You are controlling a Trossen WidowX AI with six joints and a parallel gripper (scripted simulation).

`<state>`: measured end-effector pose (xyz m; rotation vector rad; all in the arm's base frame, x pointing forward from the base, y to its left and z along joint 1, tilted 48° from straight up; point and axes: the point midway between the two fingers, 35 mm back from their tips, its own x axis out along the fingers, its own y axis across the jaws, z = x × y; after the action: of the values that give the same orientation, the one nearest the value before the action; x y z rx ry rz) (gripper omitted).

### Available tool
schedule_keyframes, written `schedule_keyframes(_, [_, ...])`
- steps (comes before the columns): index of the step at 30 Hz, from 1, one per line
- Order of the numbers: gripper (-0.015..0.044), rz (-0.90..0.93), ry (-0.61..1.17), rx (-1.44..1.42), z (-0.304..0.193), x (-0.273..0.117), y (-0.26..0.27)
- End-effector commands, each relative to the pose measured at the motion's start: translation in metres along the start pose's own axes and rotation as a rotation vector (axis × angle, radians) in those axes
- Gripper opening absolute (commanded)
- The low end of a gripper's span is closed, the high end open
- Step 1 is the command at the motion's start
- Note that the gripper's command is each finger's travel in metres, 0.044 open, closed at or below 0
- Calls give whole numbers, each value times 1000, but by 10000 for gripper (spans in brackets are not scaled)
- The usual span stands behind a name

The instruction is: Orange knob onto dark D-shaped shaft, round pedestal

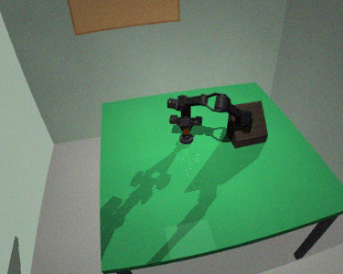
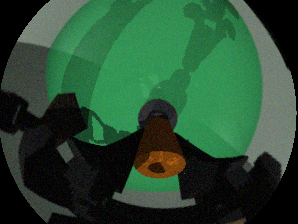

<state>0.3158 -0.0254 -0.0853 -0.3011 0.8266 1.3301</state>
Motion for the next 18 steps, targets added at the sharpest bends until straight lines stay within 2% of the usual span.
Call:
schedule_keyframes(1, [0, -2, -1, -9, 0, 1, -1])
schedule_keyframes(7, [0, -2, 0, -18, 1, -4, 0])
schedule_keyframes(13, [0, -2, 0, -209, 0, -2, 0])
schedule_keyframes(18, [0, -2, 0, -219, 0, -1, 0])
